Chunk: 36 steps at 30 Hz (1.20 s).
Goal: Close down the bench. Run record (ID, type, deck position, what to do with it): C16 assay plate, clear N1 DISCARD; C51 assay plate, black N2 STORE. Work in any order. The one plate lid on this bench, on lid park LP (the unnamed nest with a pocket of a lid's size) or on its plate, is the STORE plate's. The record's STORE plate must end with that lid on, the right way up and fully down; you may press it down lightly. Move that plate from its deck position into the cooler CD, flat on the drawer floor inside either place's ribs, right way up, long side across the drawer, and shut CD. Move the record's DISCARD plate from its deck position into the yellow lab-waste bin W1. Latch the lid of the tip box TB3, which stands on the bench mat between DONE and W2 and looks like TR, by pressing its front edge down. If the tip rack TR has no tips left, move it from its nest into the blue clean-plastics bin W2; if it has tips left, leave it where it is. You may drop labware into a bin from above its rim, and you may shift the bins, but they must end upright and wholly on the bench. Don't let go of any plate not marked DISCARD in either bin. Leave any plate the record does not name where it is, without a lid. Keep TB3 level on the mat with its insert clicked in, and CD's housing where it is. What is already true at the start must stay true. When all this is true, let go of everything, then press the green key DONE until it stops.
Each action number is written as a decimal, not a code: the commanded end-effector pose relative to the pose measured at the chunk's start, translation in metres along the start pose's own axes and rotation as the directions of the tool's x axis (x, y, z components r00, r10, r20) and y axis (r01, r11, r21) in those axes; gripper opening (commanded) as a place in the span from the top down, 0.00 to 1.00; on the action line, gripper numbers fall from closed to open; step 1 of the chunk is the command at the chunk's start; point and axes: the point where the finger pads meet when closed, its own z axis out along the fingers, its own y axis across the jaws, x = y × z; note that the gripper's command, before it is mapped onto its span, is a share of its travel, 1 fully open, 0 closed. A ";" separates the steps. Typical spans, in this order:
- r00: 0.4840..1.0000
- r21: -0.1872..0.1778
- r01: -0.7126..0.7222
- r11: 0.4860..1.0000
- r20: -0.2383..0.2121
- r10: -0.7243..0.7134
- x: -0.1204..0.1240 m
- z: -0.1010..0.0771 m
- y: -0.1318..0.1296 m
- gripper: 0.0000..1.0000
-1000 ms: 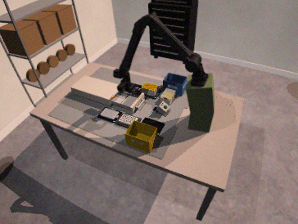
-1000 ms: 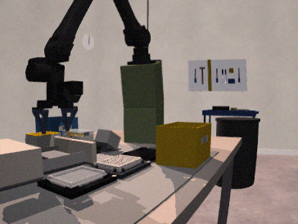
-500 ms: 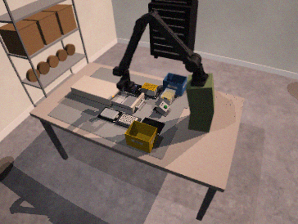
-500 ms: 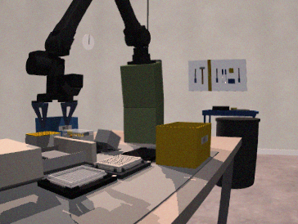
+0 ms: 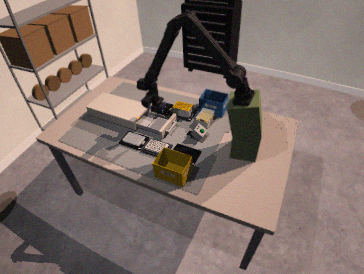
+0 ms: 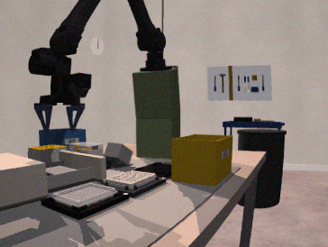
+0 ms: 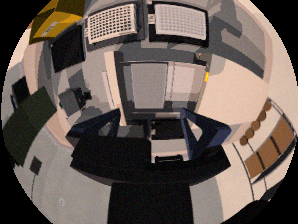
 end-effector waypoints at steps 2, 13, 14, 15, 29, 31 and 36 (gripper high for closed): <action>1.000 0.013 -0.007 1.000 -0.001 0.007 0.009 -0.011 -0.009 0.00; 1.000 0.026 -0.008 1.000 -0.001 0.008 0.008 -0.011 -0.013 0.00; 1.000 0.026 -0.008 1.000 -0.001 0.008 0.008 -0.011 -0.013 0.00; 1.000 0.026 -0.008 1.000 -0.001 0.008 0.008 -0.011 -0.013 0.00; 1.000 0.026 -0.008 1.000 -0.001 0.008 0.008 -0.011 -0.013 0.00; 1.000 0.026 -0.008 1.000 -0.001 0.008 0.008 -0.011 -0.013 0.00; 1.000 0.026 -0.008 1.000 -0.001 0.008 0.008 -0.011 -0.013 0.00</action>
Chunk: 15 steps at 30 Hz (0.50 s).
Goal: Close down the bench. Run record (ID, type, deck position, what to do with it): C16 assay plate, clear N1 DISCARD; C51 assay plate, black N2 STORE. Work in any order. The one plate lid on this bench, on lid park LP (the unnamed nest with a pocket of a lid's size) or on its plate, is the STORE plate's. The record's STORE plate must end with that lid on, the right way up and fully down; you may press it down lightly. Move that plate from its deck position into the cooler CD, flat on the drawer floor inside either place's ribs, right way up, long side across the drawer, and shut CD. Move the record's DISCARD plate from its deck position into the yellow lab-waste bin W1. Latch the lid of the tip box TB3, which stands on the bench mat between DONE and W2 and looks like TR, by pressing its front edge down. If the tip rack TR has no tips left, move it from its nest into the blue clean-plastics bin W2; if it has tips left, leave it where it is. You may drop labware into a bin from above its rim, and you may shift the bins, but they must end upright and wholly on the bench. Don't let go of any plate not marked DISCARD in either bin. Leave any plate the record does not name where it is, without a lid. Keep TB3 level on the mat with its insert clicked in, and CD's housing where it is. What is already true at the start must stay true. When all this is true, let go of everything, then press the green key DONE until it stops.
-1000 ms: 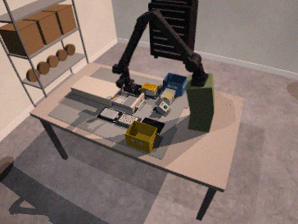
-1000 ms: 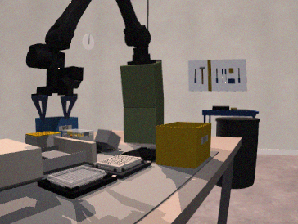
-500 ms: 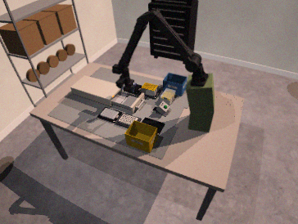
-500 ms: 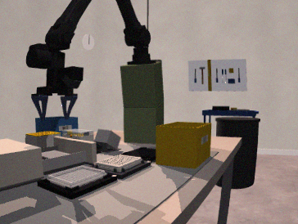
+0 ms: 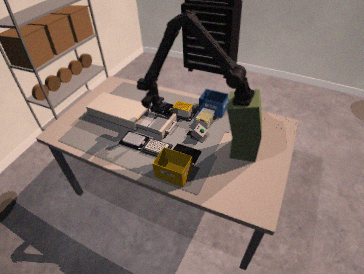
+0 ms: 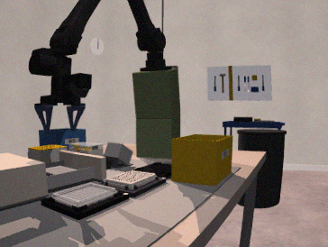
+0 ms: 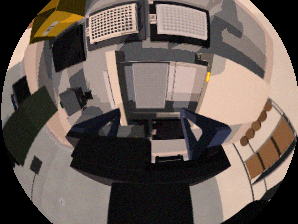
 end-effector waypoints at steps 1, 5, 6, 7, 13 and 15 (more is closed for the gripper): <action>1.000 0.033 -0.007 0.999 0.000 0.007 0.008 -0.011 -0.015 0.00; 1.000 0.033 -0.007 0.999 0.000 0.007 0.008 -0.011 -0.015 0.00; 1.000 0.033 -0.007 0.999 0.000 0.007 0.008 -0.011 -0.015 0.00; 1.000 0.033 -0.007 0.999 0.000 0.007 0.008 -0.011 -0.015 0.00; 1.000 0.051 -0.001 0.999 0.001 0.001 0.010 -0.019 -0.012 1.00; 1.000 0.050 -0.006 0.999 0.001 0.006 0.009 -0.017 -0.004 1.00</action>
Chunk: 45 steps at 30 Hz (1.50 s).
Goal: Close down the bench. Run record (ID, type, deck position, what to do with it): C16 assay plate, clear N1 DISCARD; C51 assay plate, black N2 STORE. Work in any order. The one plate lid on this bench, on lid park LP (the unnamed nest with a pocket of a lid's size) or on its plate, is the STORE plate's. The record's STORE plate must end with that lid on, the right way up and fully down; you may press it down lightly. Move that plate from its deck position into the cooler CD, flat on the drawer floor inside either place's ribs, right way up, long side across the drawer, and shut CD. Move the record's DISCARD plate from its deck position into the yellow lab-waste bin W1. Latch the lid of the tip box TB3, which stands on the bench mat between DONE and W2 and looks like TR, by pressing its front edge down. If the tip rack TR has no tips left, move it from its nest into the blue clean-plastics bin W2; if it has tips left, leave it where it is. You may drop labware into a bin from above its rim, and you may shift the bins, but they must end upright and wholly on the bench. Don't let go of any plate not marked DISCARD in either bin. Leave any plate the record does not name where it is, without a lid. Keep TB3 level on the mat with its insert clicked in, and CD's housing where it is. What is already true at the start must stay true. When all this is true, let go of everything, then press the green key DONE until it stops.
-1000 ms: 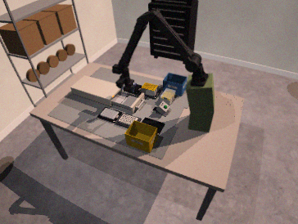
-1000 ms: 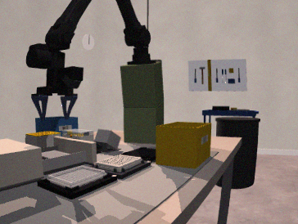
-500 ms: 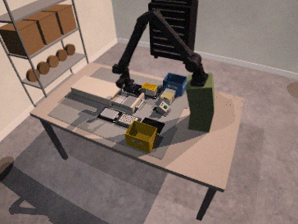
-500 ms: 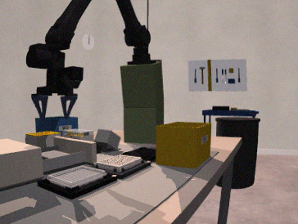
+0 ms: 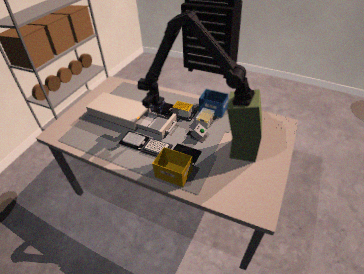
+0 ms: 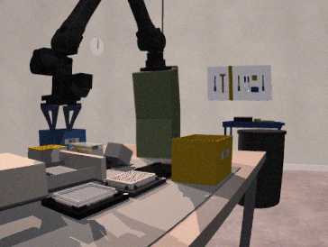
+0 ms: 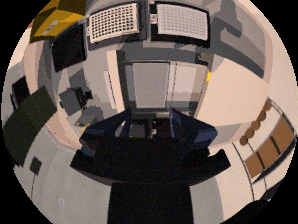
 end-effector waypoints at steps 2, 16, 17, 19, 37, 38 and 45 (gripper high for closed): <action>1.000 0.041 -0.011 0.999 0.001 0.011 0.009 -0.015 0.002 1.00; 1.000 0.037 -0.007 0.999 0.004 0.006 0.000 -0.006 0.051 1.00; 1.000 0.036 -0.005 0.999 0.004 0.005 -0.001 -0.006 0.055 1.00; 1.000 0.036 -0.001 0.999 0.004 0.001 -0.003 -0.004 0.063 1.00; 1.000 0.024 0.000 1.000 0.003 0.000 -0.003 0.009 0.132 1.00; 1.000 0.018 -0.001 1.000 0.003 0.000 -0.003 0.011 0.138 1.00; 1.000 0.035 0.002 0.999 0.005 -0.003 -0.003 0.012 0.133 1.00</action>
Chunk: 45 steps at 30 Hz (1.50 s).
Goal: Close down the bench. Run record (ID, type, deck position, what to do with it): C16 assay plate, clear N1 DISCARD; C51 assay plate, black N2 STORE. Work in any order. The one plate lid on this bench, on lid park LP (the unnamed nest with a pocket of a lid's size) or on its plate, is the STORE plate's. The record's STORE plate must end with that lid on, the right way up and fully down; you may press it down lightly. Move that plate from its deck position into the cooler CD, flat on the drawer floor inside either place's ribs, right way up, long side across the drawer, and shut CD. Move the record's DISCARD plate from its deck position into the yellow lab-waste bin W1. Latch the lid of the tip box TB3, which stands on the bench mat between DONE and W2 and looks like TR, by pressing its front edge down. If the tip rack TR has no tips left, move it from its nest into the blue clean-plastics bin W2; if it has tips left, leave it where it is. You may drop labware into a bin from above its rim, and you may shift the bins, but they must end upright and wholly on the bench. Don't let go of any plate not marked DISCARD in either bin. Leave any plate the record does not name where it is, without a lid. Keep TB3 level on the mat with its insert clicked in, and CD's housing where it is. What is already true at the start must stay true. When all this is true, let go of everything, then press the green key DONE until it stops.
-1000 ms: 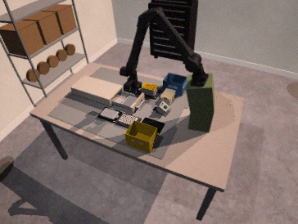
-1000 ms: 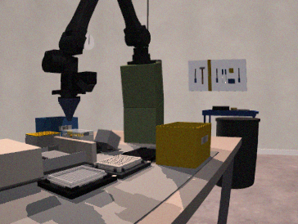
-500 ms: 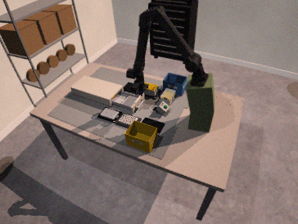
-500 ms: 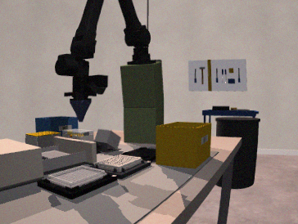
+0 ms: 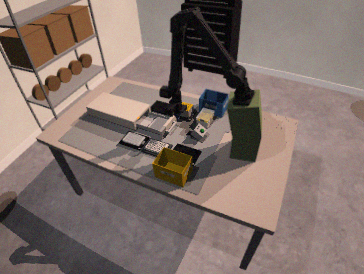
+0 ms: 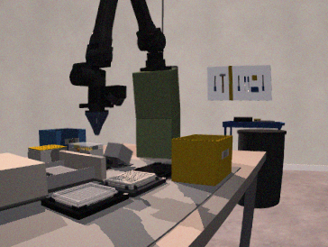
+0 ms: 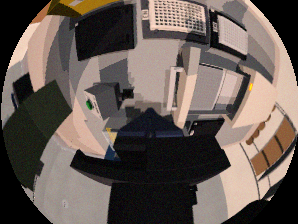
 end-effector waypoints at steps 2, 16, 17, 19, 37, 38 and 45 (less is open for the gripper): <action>1.000 0.047 0.009 0.999 0.005 -0.009 -0.008 -0.006 -0.018 1.00; 1.000 0.025 0.007 1.000 0.003 -0.007 -0.007 0.018 -0.011 1.00; 1.000 0.027 0.007 1.000 0.003 -0.008 -0.007 0.019 -0.011 1.00; 1.000 0.026 0.007 1.000 0.003 -0.008 -0.007 0.020 -0.011 1.00; 1.000 0.026 0.007 1.000 0.003 -0.007 -0.007 0.040 -0.011 1.00; 1.000 0.062 0.009 0.998 0.006 -0.010 -0.009 0.028 -0.025 1.00; 1.000 0.022 0.007 1.000 0.003 -0.007 -0.007 0.052 -0.008 1.00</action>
